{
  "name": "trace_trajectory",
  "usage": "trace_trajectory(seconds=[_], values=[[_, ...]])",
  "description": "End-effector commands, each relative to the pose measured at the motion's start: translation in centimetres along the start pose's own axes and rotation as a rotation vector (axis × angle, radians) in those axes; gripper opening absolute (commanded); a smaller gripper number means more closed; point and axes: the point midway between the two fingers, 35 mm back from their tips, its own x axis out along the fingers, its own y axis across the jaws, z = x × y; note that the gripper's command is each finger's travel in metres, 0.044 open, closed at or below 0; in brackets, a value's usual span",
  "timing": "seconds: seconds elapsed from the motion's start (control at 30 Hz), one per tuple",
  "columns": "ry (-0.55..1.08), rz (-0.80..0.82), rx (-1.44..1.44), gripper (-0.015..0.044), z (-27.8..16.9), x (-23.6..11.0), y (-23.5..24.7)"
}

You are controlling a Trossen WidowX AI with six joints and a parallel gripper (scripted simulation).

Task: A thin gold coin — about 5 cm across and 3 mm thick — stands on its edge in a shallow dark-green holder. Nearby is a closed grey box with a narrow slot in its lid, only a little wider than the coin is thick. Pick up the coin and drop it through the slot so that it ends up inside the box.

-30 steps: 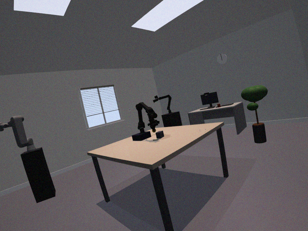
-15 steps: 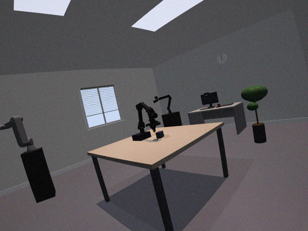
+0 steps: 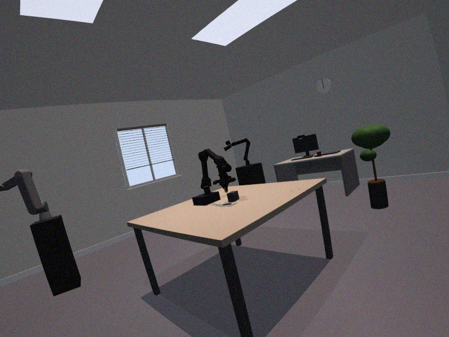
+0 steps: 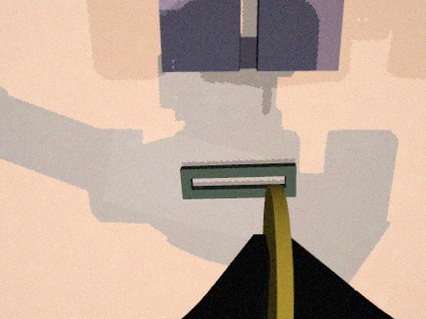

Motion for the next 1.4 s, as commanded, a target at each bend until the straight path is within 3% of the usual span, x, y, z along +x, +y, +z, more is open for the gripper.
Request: trace_trajectory(seconds=[0.0,1.03,1.37], values=[[-0.001,-0.006,0.003,0.0000,1.0,-0.1,-0.1],[-0.007,-0.005,0.003,0.0000,8.9,-0.1,0.6],[-0.004,0.002,-0.003,0.0000,8.9,0.0,0.6]])
